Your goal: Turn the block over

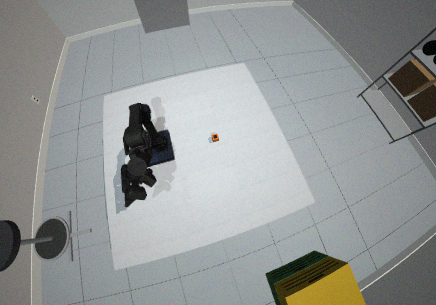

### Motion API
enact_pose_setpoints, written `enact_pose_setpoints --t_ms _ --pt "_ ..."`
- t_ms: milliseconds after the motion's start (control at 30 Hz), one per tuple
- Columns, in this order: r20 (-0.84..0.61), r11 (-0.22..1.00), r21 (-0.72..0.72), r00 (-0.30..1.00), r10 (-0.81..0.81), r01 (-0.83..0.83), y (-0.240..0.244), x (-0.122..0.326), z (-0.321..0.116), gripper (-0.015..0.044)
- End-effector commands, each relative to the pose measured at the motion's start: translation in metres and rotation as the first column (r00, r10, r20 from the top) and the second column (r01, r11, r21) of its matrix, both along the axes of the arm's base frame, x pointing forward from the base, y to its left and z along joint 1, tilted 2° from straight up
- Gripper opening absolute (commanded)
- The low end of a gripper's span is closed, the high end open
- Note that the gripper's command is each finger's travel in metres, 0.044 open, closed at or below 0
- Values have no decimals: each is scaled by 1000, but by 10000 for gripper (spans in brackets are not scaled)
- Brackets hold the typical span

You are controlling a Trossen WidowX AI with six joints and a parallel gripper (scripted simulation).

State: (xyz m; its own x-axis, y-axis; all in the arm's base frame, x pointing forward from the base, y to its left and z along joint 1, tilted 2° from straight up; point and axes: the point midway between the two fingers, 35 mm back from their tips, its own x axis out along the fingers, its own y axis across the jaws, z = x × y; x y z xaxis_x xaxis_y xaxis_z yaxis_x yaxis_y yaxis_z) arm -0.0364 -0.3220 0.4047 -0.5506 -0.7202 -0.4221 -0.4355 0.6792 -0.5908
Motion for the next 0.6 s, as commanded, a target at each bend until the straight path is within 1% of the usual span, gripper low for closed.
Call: enact_pose_setpoints --t_ms 0,33,67,200,300,433,567 --pt "7 1000 0 1000 5 -5 -1 2 -1 426" --pt "26 1000 -1 999 20 -20 -4 10 -5 440" --pt "59 999 -2 997 44 -44 -8 22 -11 440" --pt "220 989 3 965 146 -151 -21 85 -41 440" --pt "336 976 19 921 199 -218 -21 133 -64 440" --pt "473 955 50 849 236 -294 -7 195 -94 440" --pt "591 929 101 773 232 -356 20 253 -125 440"
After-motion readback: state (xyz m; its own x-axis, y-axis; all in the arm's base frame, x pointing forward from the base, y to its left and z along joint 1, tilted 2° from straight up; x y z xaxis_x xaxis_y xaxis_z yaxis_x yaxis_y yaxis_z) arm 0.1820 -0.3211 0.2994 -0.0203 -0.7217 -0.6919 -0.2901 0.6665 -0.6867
